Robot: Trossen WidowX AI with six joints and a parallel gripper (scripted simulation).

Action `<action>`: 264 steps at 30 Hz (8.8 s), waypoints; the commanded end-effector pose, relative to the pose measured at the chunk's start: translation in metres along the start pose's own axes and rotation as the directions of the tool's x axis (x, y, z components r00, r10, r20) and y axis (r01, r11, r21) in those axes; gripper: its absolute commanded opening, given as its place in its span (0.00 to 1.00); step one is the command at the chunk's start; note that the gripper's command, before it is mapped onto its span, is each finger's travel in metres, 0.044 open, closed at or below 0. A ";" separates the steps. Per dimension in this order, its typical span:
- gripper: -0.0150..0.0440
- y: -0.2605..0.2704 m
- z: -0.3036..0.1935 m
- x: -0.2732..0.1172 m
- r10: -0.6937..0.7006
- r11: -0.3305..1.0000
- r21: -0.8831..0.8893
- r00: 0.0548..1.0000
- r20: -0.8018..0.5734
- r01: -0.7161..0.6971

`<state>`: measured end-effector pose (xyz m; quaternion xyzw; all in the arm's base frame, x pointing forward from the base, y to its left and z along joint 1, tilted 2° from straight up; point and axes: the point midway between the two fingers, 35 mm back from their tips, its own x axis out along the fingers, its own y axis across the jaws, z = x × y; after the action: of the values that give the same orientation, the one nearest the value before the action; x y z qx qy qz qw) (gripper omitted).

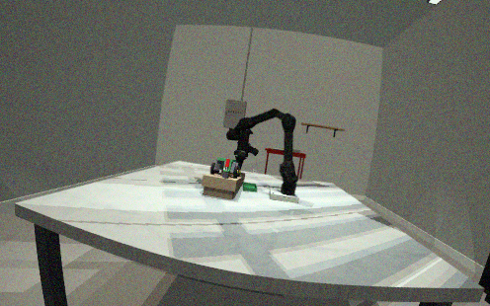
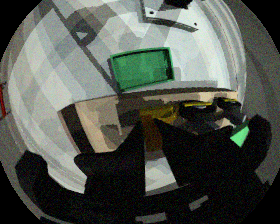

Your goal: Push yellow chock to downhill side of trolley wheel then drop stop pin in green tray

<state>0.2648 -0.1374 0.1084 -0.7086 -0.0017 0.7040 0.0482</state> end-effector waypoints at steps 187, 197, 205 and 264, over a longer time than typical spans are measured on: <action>0.25 -0.228 -0.030 -0.041 -0.212 0.002 -1.000 0.977 -0.007 -0.007; 0.25 -0.228 -0.030 -0.048 -0.212 0.002 -1.000 0.977 -0.007 -0.007; 0.25 -0.228 -0.031 -0.054 -0.212 0.002 -1.000 0.977 -0.007 -0.007; 0.25 -0.241 0.052 -0.056 -0.213 0.003 -1.000 0.977 0.000 0.000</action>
<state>0.2305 0.1112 0.1839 -0.5875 -0.5454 0.4340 -0.4110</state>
